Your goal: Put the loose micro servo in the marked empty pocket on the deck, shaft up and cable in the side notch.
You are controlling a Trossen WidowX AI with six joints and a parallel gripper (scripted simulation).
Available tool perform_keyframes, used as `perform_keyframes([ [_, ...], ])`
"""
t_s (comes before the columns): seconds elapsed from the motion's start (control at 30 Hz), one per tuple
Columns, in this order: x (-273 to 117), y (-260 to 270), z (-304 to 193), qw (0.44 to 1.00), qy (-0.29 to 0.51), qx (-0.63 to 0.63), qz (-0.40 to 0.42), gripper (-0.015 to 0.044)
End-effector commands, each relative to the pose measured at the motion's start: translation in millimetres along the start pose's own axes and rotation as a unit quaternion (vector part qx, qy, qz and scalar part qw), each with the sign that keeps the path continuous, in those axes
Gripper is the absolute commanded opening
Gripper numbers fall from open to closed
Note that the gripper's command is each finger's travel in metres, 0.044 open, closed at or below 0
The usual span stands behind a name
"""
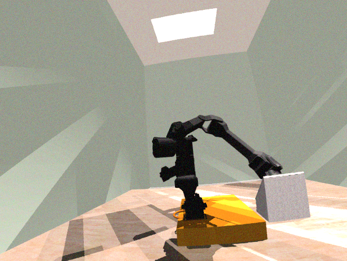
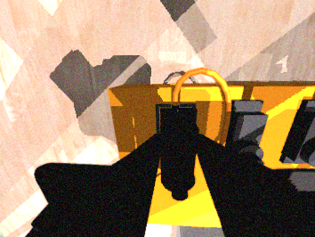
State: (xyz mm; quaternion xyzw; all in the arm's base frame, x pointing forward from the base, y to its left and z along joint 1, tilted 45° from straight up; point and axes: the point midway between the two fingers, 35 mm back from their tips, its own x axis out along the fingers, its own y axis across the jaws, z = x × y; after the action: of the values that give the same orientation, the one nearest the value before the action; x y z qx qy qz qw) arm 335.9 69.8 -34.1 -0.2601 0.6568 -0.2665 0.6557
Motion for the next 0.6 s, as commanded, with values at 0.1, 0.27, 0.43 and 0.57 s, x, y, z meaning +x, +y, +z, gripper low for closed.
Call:
perform_keyframes([
  [0.1,6,0,0,1.000,0.000,-0.002,-0.002,0.0000],
  [0.27,10,0,0,1.000,0.000,-0.002,-0.002,0.0000],
  [0.43,13,0,0,1.000,0.000,-0.002,-0.002,0.0000],
  [0.57,17,0,0,1.000,0.000,-0.002,-0.002,0.0000],
])
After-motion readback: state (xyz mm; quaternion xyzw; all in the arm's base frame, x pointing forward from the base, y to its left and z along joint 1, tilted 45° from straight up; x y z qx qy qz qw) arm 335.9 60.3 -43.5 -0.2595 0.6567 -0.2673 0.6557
